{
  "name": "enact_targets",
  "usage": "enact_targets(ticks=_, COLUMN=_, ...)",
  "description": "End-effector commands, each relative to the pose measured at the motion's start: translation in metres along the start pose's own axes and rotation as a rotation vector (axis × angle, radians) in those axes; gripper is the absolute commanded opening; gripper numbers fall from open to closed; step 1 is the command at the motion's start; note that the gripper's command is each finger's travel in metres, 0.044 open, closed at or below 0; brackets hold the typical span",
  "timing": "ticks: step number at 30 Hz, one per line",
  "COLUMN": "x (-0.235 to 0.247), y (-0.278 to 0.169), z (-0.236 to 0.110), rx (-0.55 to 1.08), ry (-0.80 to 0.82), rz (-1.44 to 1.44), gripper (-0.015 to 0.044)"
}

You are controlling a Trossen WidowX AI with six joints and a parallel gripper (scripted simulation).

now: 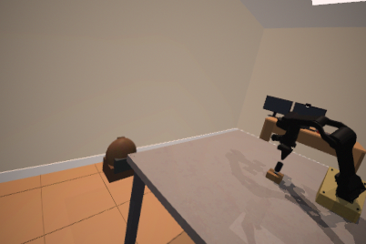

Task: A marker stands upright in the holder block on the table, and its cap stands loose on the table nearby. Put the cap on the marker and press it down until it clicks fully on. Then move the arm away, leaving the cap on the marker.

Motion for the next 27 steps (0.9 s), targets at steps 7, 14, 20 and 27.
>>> enact_targets(ticks=7, x=0.000, y=0.000, z=0.014, rx=-0.005, ry=0.002, rz=0.004, gripper=0.0000)
enact_targets(ticks=14, x=0.001, y=0.000, z=0.024, rx=-0.006, ry=0.002, rz=0.004, gripper=0.0000)
enact_targets(ticks=20, x=0.000, y=0.002, z=0.031, rx=-0.006, ry=0.002, rz=0.004, gripper=0.0000)
enact_targets(ticks=27, x=0.000, y=0.001, z=0.023, rx=-0.009, ry=-0.003, rz=0.001, gripper=0.0000)
Point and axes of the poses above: the point midway between the two fingers, 35 mm back from their tips, its own z axis out along the fingers, its own x axis across the jaws, y = z × x, the point moved 10 cm from there along -z, back along the fingers, and after that the axes turned 3 degrees about -z, right-handed, at the moved point
